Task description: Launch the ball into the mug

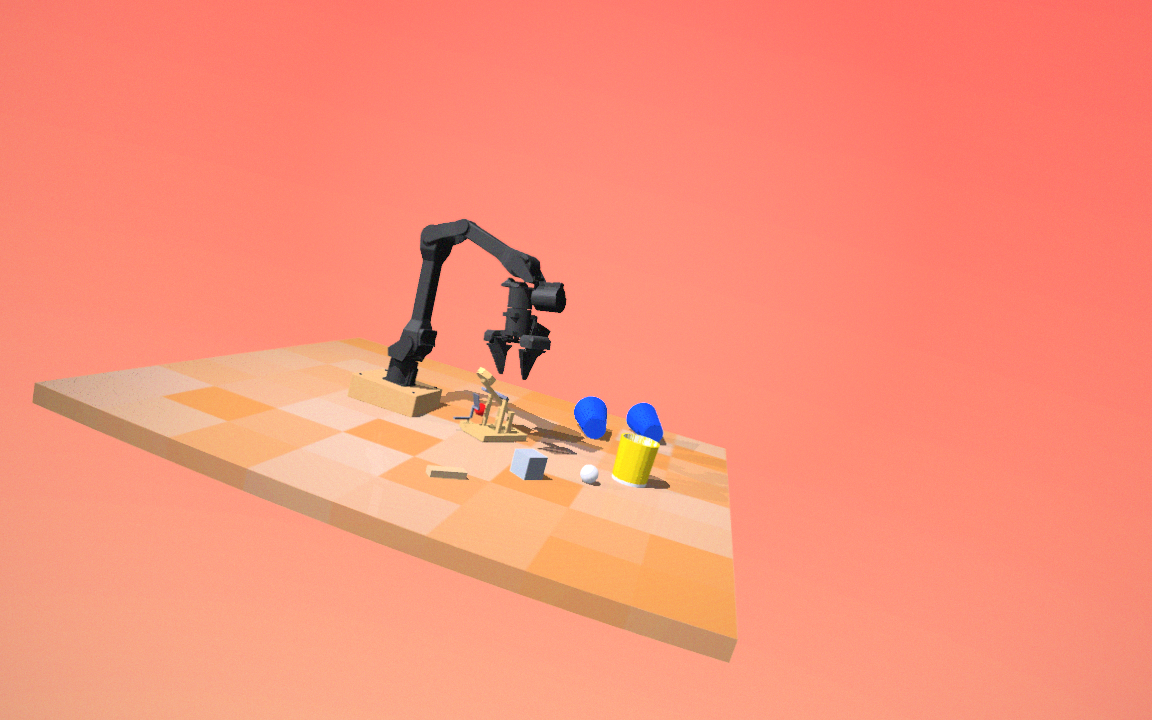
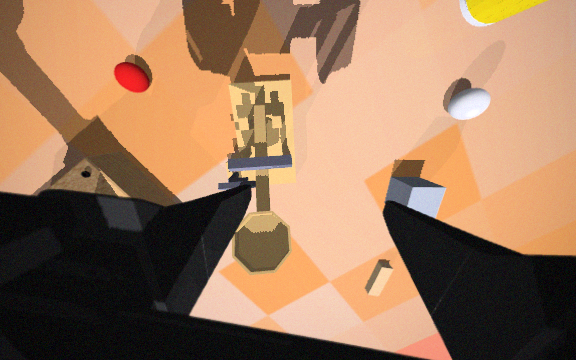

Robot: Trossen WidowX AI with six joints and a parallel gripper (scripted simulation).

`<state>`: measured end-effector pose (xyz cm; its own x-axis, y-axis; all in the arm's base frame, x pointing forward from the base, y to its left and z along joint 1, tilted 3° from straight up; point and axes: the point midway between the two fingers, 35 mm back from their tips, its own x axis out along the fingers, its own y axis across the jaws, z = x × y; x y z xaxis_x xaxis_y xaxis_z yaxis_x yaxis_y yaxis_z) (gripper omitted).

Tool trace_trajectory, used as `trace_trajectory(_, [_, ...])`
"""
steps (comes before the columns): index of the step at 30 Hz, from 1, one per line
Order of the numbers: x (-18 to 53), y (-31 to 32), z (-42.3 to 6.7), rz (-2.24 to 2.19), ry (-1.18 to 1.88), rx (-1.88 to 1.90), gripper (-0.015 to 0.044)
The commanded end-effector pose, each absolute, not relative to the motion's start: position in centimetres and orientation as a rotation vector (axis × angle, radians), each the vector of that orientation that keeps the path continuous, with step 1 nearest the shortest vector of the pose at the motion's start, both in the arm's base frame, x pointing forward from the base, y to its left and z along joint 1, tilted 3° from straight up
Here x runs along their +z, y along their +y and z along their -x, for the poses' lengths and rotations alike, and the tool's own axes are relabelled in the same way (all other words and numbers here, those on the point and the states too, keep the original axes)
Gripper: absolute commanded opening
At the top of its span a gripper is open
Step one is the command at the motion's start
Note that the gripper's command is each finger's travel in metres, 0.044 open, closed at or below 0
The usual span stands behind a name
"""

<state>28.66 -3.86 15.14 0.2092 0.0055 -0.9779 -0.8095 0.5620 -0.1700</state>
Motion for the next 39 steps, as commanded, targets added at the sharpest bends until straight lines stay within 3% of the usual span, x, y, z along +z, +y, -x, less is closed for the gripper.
trace_trajectory(1, [13.8, -2.3, -27.0, 0.830, 1.295, 0.788, 0.0440])
trace_trajectory(8, [13.2, -1.3, -25.8, 0.843, 1.331, 0.869, 0.0440])
trace_trajectory(25, [13.2, -1.3, -25.8, 0.843, 1.331, 0.869, 0.0000])
trace_trajectory(39, [12.4, -1.7, -25.8, 0.843, 1.331, 0.869, 0.0000])
